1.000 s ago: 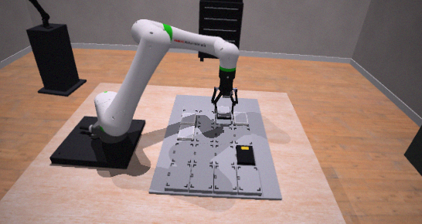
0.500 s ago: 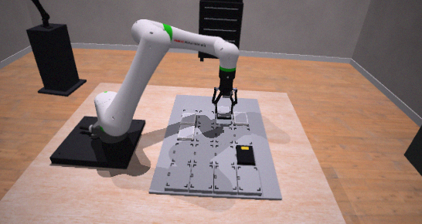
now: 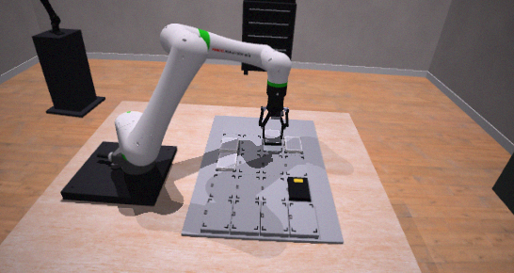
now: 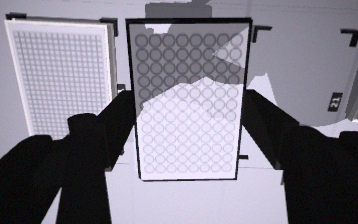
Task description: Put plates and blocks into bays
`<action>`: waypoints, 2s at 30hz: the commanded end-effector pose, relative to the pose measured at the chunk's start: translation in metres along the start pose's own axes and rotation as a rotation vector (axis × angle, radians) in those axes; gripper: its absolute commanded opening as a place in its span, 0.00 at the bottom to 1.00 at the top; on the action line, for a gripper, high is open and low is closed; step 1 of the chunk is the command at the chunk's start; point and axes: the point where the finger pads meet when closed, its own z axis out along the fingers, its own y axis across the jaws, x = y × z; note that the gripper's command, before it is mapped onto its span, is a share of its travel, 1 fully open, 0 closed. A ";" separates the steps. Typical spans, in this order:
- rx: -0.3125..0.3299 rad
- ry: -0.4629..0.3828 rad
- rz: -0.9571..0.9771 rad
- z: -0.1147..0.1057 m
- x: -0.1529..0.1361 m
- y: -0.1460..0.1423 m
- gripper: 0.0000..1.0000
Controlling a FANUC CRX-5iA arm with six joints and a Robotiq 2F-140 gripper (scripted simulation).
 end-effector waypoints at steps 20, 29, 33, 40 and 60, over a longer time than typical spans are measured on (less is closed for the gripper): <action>0.002 -0.001 0.000 -0.001 0.000 -0.001 0.60; 0.002 0.000 0.000 -0.002 0.000 -0.001 0.60; 0.002 0.000 0.000 -0.002 0.000 -0.001 0.60; 0.002 -0.001 0.000 -0.002 0.000 -0.001 0.59; 0.002 -0.001 0.000 -0.002 0.000 -0.001 0.58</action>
